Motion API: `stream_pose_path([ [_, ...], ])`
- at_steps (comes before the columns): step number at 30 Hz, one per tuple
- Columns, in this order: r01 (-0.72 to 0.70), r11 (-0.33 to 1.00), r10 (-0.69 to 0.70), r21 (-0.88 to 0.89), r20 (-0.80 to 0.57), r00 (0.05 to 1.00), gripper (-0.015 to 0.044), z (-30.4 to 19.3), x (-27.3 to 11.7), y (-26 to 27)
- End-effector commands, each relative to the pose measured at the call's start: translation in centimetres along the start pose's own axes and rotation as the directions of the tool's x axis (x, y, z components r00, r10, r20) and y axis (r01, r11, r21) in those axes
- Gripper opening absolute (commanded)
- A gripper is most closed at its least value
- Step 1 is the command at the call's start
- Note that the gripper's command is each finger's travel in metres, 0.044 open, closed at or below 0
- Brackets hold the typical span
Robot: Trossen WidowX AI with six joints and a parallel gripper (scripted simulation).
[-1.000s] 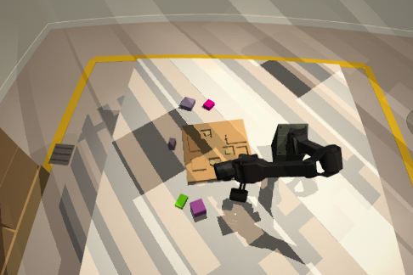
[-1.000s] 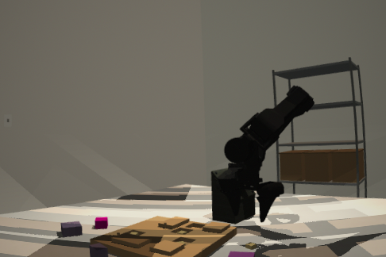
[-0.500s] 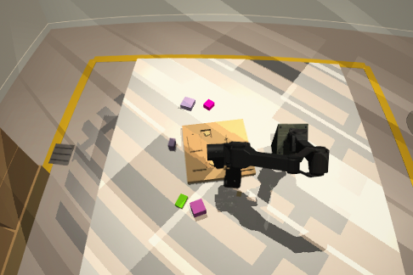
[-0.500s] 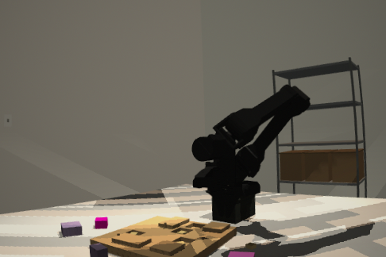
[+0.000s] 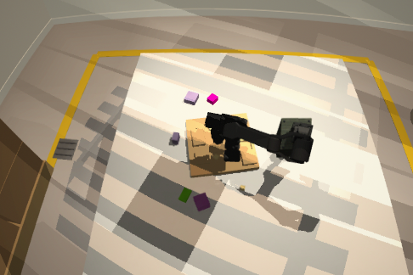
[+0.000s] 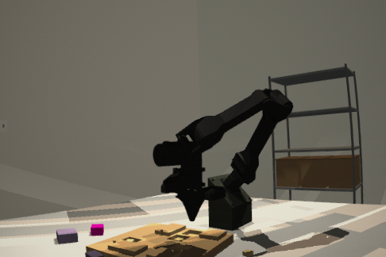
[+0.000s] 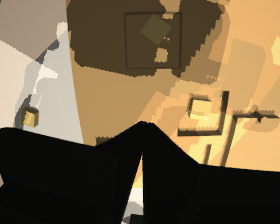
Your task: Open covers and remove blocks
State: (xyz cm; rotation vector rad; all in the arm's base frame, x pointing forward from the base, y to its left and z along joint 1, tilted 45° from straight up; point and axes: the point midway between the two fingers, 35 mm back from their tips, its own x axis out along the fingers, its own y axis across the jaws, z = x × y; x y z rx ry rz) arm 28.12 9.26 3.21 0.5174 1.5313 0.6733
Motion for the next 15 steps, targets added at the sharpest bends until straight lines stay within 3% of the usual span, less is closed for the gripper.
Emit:
stream_pose_path([
  [1, -0.003, 1.000, 0.002, -0.023, -0.001, 1.000, 0.0000, 0.3, 0.1, -2.1],
  [8, -0.018, 0.998, 0.018, -0.066, 0.000, 1.000, 0.0000, 0.1, 0.2, -5.7],
  [15, -0.018, 0.998, 0.018, -0.067, 0.000, 1.000, 0.0000, 0.0, 0.9, -5.8],
])
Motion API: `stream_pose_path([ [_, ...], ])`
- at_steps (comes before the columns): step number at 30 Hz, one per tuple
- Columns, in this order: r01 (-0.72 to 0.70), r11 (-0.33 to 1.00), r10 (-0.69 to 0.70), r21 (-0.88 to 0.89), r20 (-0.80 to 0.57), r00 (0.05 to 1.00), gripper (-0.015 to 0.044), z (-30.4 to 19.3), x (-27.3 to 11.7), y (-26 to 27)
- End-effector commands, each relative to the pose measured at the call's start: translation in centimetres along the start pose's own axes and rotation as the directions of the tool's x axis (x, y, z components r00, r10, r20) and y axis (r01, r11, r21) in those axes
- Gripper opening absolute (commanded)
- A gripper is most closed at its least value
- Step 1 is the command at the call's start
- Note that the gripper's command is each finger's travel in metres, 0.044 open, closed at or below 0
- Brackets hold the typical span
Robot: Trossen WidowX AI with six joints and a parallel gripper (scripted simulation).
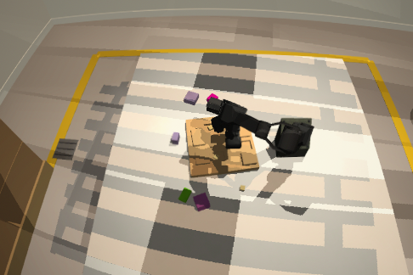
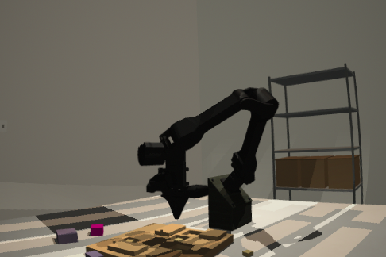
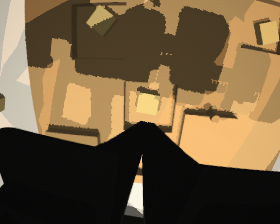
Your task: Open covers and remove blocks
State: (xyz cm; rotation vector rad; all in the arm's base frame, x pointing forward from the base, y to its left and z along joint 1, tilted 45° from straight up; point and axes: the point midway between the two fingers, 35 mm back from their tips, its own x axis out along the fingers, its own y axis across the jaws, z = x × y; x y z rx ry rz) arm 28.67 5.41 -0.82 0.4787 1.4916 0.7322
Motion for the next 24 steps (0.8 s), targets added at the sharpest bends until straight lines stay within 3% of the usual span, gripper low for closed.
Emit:
stream_pose_path([
  [1, -0.003, 1.000, 0.003, 0.003, -0.008, 1.000, 0.0000, -0.1, 1.0, -0.2],
  [10, -0.006, 1.000, 0.007, 0.003, -0.008, 1.000, 0.0000, -0.4, 4.9, 0.0],
  [24, -0.007, 1.000, 0.007, 0.003, -0.008, 1.000, 0.0000, -0.5, 5.9, 0.0],
])
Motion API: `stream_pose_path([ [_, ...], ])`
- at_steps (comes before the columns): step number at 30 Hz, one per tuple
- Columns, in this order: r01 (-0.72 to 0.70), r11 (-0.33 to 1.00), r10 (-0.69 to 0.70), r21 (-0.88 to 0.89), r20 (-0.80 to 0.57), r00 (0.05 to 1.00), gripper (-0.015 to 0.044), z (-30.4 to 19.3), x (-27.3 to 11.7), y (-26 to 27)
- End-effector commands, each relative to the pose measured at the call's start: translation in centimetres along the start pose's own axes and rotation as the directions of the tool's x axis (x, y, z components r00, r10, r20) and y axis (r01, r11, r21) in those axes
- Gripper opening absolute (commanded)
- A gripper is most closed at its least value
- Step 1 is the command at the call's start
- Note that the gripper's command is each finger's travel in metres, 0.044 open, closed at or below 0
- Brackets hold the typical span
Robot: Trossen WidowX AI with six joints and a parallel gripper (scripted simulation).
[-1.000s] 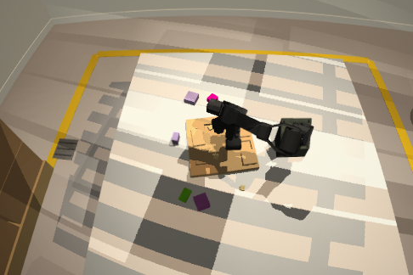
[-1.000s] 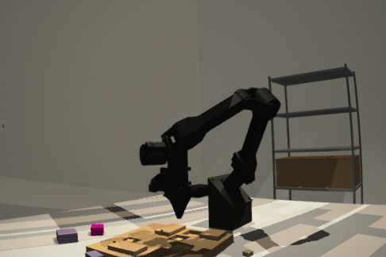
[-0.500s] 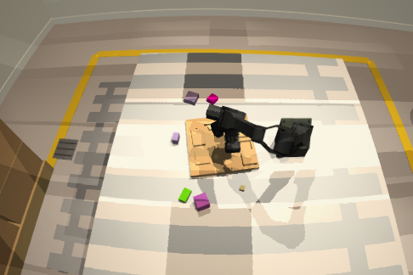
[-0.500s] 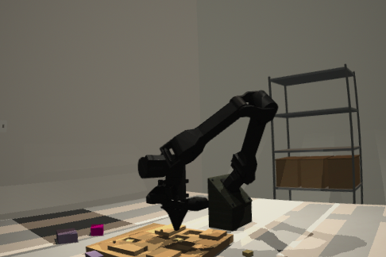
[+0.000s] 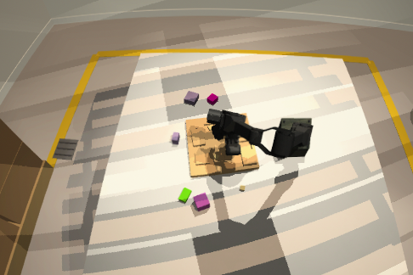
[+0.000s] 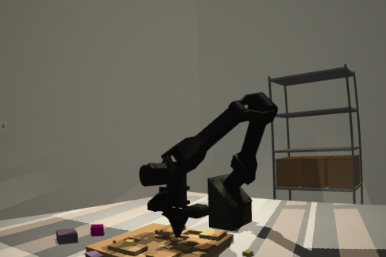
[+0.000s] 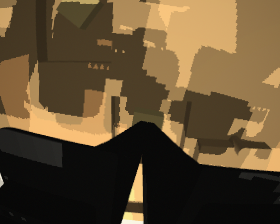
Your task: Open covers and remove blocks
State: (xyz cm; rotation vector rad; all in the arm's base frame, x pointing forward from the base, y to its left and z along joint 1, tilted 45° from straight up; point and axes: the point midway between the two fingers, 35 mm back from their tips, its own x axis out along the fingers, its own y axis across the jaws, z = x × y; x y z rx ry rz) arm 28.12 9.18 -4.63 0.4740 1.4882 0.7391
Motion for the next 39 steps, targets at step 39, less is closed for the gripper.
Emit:
stream_pose_path([
  [39, -0.006, 1.000, 0.006, 0.012, -0.008, 1.000, 0.0000, -0.64, 1.08, -0.40],
])
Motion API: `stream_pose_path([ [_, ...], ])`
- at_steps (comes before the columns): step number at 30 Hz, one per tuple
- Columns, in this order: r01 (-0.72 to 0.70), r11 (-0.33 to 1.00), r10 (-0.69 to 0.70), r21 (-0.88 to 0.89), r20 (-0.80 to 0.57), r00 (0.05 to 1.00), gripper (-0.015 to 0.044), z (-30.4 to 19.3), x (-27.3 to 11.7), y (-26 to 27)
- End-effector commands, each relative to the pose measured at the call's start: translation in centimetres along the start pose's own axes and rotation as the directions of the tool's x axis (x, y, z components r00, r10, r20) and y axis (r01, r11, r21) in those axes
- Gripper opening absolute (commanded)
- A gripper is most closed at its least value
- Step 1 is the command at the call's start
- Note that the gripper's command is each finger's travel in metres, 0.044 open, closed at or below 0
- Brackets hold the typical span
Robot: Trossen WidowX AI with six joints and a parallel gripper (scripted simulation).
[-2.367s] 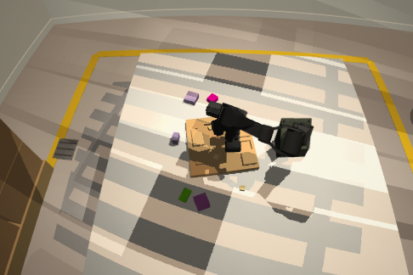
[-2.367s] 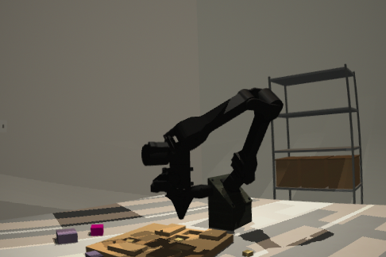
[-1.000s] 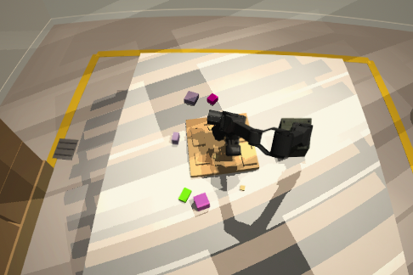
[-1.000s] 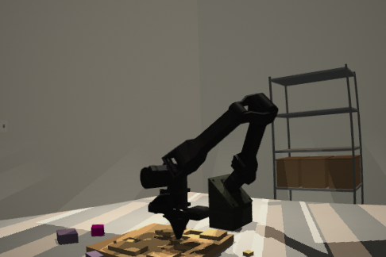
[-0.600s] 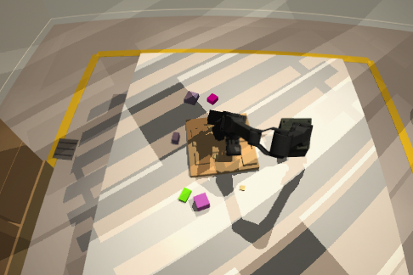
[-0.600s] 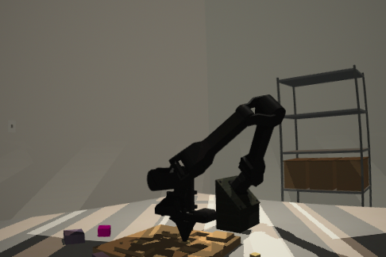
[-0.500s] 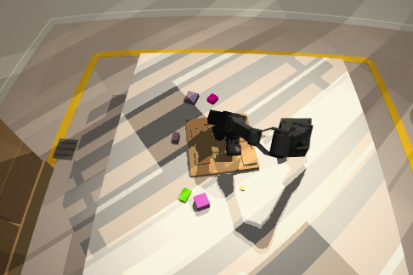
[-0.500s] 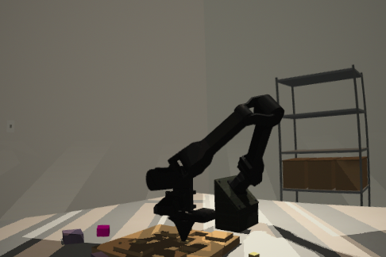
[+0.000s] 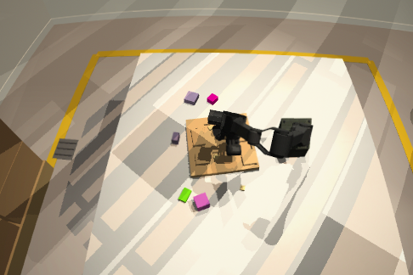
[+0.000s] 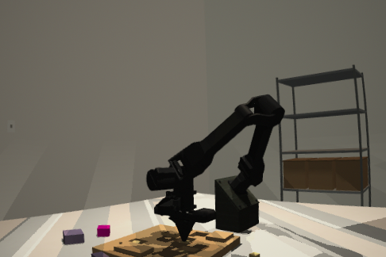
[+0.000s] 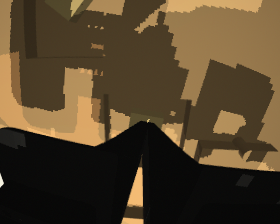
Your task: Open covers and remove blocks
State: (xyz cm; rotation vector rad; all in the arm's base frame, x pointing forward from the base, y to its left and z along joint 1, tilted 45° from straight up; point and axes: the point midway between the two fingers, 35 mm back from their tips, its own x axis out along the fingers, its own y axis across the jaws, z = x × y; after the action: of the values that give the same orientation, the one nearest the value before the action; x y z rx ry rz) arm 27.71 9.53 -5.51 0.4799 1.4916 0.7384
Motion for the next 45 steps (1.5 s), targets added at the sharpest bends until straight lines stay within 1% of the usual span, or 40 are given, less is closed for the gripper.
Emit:
stream_pose_path([
  [1, -0.002, 1.000, 0.002, 0.007, -0.007, 1.000, 0.0000, -0.2, 0.2, -0.1],
  [22, -0.002, 1.000, 0.002, 0.007, -0.007, 1.000, 0.0000, -0.2, 0.2, -0.1],
  [34, -0.001, 1.000, 0.001, 0.028, -0.006, 1.000, 0.0000, -0.2, -1.2, 0.0],
  [36, -0.005, 1.000, 0.006, 0.030, -0.012, 1.000, 0.0053, -0.4, -1.0, -0.1],
  [39, -0.002, 1.000, 0.002, 0.031, -0.010, 1.000, 0.0131, -0.2, -2.6, -0.1],
  [40, -0.001, 1.000, 0.001, 0.031, -0.010, 1.000, 0.0144, -0.2, -3.1, -0.1],
  [45, 0.001, 0.999, -0.001, 0.033, -0.007, 1.000, 0.0144, -0.2, -6.0, -0.1],
])
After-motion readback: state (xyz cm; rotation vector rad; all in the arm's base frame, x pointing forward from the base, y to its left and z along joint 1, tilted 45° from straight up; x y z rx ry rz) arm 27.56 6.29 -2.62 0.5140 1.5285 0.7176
